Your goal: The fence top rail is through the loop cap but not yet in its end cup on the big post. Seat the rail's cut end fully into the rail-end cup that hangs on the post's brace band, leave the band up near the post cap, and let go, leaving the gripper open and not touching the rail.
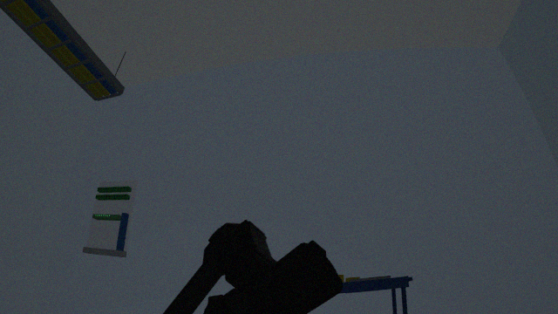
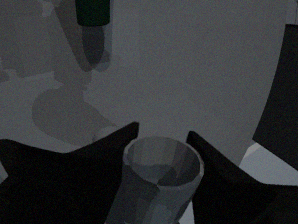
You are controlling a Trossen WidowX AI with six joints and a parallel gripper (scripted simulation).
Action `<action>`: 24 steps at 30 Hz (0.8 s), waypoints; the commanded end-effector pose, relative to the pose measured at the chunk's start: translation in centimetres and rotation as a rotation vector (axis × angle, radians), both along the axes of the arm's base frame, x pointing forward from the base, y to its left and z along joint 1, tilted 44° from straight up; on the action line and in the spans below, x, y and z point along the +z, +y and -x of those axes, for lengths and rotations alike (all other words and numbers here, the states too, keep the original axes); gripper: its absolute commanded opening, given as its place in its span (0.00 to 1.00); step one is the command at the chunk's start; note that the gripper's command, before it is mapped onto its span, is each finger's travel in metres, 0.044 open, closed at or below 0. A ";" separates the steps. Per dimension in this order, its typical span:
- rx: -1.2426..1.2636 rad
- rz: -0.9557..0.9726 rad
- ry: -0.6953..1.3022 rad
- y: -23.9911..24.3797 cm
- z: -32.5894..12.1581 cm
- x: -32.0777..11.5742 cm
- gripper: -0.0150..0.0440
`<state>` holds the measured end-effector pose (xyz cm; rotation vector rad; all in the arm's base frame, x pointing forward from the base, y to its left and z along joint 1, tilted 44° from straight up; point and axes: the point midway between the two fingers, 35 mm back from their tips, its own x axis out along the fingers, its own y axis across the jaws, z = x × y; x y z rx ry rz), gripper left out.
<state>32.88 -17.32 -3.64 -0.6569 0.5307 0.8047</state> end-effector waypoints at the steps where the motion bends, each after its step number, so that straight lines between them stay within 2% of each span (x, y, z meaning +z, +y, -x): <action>1: 0.010 0.003 -0.011 -0.1 0.3 -0.1 0.25; 24: 0.098 0.017 -0.090 0.1 1.4 -0.1 0.25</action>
